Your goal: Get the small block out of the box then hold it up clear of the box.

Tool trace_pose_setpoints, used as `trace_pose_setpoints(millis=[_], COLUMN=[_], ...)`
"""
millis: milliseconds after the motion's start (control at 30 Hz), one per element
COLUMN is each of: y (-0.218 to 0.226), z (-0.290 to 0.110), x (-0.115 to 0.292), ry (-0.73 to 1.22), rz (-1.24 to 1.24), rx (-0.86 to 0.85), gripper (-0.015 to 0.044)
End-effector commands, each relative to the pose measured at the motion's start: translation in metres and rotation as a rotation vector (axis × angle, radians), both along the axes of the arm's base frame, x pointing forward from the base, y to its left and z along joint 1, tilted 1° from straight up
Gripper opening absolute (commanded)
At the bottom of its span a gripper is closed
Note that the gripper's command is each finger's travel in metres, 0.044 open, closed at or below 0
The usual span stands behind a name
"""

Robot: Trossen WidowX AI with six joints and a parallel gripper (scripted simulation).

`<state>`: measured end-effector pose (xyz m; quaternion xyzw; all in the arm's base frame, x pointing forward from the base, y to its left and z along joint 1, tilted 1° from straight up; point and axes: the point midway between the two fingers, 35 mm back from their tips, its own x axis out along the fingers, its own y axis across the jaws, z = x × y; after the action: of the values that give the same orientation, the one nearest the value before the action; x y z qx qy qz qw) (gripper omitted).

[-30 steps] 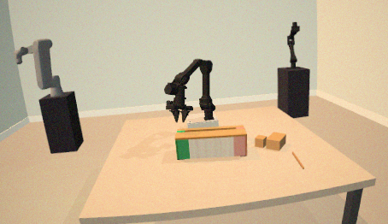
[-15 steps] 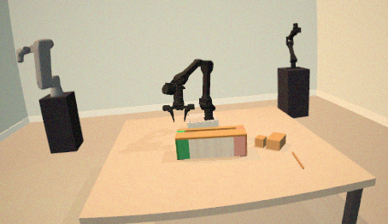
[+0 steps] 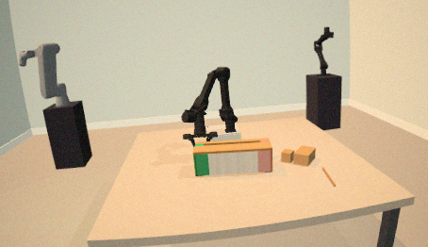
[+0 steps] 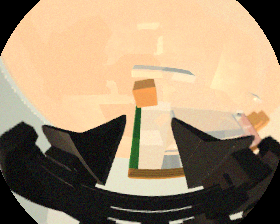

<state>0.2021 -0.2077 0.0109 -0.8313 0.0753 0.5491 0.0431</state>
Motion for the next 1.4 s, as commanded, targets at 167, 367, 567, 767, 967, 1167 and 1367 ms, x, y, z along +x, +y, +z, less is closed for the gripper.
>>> trace_pose_setpoints(millis=[167,367,567,767,967,1167,1367], y=[-0.005,-0.006,-0.006,-0.006,-0.006,-0.006,-0.005], z=[-0.003,-0.013,-0.023,-0.033,-0.042,-0.051,-0.058], x=[0.004,0.005,0.005,0.005,0.004,0.004,0.003], ry=[-0.019,-0.019,-0.019,-0.019,-0.019,-0.019,-0.019], rz=[-0.003,-0.003,-0.003,-0.003,-0.003,-0.003,-0.003], rx=[-0.019,-0.019,-0.019,-0.019,-0.019,-0.019,-0.019], gripper=[0.0285,0.0285,0.0285,0.0285,0.0285,0.0285,0.0285])
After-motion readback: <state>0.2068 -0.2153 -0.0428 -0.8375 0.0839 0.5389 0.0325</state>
